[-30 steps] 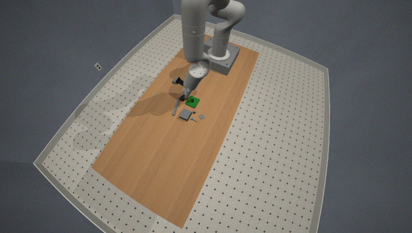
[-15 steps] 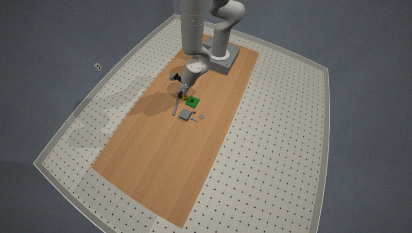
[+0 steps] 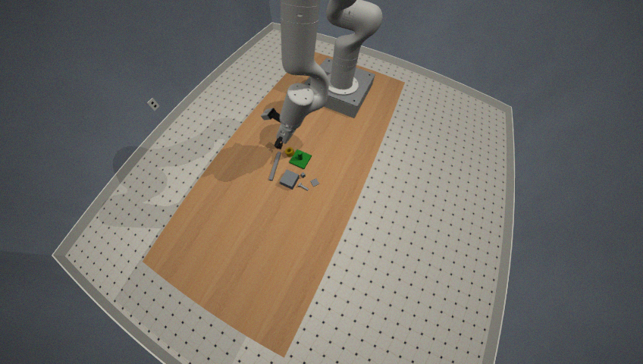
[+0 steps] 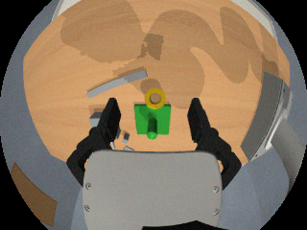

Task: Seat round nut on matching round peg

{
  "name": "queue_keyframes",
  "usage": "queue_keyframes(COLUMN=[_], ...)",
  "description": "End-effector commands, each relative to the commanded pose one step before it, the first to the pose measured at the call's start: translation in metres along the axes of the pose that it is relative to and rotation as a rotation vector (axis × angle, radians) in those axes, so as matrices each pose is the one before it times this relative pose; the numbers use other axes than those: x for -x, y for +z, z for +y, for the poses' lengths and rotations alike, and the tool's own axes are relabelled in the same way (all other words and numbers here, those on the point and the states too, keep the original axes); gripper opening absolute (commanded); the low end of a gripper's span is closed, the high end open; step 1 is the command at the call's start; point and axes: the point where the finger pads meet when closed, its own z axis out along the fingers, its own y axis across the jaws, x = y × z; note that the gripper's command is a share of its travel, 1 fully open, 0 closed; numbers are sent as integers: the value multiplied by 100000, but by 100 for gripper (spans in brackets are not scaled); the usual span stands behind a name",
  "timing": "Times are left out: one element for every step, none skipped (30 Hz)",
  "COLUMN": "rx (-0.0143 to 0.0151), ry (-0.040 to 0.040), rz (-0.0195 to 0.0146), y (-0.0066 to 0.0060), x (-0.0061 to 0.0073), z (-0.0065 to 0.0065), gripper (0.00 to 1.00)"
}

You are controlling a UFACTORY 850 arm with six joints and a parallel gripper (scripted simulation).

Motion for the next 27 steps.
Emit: queue_keyframes(rx=[28,6,5,0,0,5,4,4,3,2,2,2,1,1,1,0,0,0,0,0,0,0,2,15,40,74,115], ry=[19,-3,-3,0,0,-2,-2,-2,-2,-1,-1,-1,-1,0,0,0,0,0,0,0,0,0,0,-1,-3,-6,-10], rz=[-146,-23,-22,0,0,-20,-18,-16,-13,-11,-9,-7,-5,-4,-2,-1,0,0,0,0,0,0,-3,-19,-48,-91,-143], y=[-609,-100,-89,0,0,-79,-70,-60,-51,-42,-34,-26,-19,-13,-8,-4,-2,0,0,0,0,0,0,-2,-4,-8,-13], x=[-410,-70,-63,0,0,-55,-49,-42,-35,-29,-23,-18,-13,-9,-6,-3,-1,0,0,0,0,0,0,1,2,3,5], z=[1,15,14,0,0,13,11,10,9,7,6,5,3,2,1,1,0,0,0,0,0,0,1,3,9,16,26], gripper=[100,100,100,100,100,100,100,100,100,100,100,100,100,100,100,100,100,100,100,100,100,100,100,100,100,100,100])
